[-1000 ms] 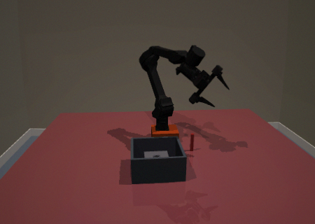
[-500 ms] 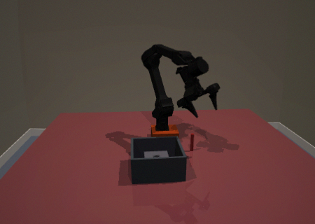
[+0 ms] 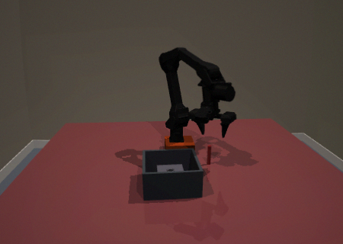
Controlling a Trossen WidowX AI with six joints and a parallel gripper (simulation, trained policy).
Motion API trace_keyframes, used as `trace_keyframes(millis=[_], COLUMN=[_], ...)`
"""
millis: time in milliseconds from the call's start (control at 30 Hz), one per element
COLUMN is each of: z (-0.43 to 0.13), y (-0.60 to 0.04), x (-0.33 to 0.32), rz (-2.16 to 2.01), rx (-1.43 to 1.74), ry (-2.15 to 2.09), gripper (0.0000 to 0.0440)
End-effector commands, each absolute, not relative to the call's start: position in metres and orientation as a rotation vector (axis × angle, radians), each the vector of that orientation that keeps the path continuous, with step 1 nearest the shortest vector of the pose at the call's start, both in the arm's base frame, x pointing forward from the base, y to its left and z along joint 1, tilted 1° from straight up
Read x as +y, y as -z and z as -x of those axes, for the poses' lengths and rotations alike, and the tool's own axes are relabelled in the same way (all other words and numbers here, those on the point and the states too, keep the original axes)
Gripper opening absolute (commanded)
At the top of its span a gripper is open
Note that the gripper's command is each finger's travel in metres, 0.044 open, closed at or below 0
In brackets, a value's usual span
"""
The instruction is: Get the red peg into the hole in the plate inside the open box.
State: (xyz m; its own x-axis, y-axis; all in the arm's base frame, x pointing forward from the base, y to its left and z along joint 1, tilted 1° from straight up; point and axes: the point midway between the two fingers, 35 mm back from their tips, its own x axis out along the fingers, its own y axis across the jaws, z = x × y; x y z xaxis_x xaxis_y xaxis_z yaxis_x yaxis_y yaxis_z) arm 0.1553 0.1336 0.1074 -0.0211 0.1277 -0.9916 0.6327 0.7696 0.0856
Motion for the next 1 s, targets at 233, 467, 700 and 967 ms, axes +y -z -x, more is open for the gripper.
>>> trace_keyframes(millis=[233, 467, 700, 967], z=[-0.155, -0.16, -0.164, -0.162], y=[-0.067, -0.038, -0.014, 0.004], x=[0.13, 0.131, 0.129, 0.123], rz=[-0.538, -0.508, -0.48, -0.442], rx=[1.567, 1.534, 1.507, 1.521], ry=[0.592, 0.604, 0.601, 0.639], gripper=[0.044, 0.044, 0.0417, 0.0211])
